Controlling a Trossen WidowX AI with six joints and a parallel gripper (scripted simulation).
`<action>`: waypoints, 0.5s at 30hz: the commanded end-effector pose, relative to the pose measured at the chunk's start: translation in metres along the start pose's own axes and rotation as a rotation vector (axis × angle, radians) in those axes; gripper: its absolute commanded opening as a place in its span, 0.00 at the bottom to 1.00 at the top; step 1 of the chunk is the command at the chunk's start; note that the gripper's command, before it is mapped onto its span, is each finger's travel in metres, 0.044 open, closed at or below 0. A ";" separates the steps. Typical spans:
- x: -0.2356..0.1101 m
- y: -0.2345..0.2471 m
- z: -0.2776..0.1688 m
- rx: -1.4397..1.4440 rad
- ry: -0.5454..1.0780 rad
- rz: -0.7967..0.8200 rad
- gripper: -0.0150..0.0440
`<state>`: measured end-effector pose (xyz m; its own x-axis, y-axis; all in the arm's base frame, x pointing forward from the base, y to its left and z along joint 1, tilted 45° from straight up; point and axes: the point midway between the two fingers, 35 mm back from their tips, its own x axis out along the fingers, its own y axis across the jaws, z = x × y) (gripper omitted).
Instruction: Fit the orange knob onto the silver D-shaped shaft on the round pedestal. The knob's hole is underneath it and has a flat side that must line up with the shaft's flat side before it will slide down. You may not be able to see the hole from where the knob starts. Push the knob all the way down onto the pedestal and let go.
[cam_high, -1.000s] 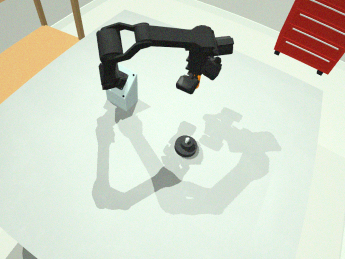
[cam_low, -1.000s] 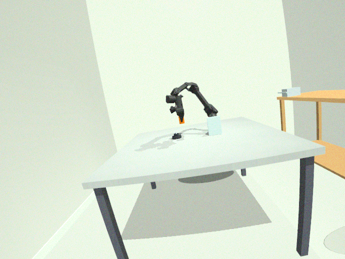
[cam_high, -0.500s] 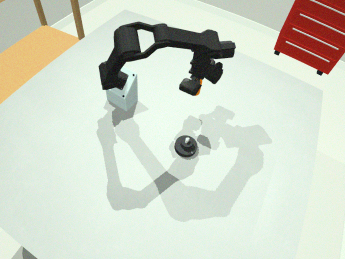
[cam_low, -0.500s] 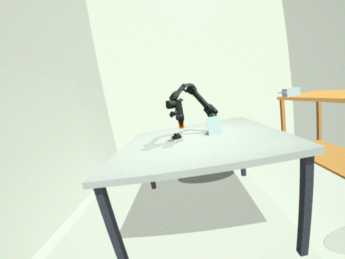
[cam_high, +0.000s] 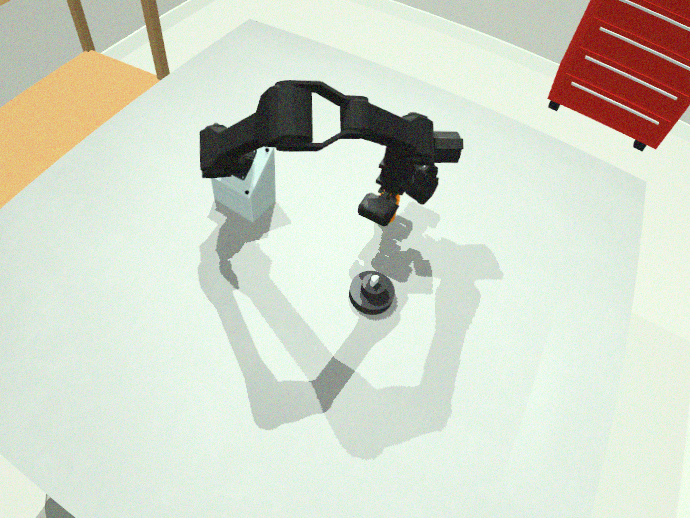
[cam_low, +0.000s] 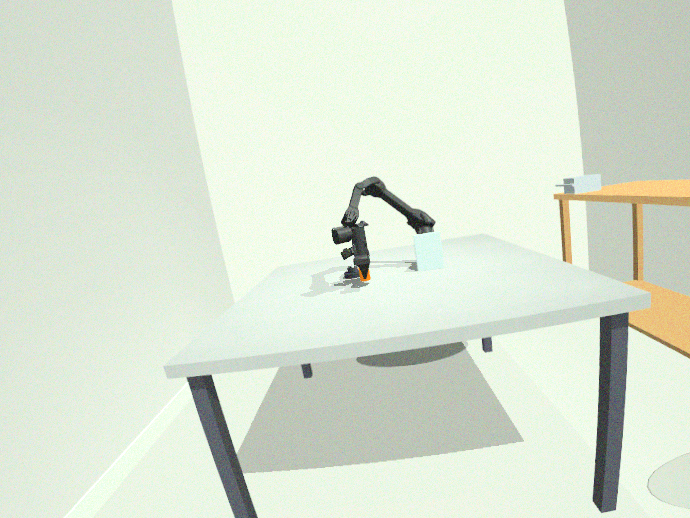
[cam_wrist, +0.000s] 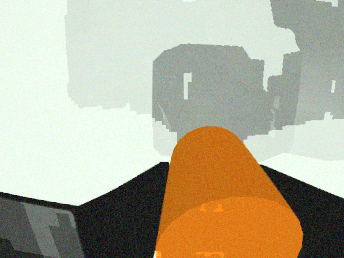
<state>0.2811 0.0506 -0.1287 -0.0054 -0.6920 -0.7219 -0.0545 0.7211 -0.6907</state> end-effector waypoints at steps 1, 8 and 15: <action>0.018 0.000 0.000 -0.005 0.002 -0.012 0.25; 0.018 0.000 -0.001 -0.001 0.006 -0.009 0.30; 0.018 0.000 -0.001 -0.001 0.006 -0.009 0.61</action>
<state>0.2799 0.0374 -0.1420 -0.0099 -0.6989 -0.7152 -0.0558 0.7145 -0.6974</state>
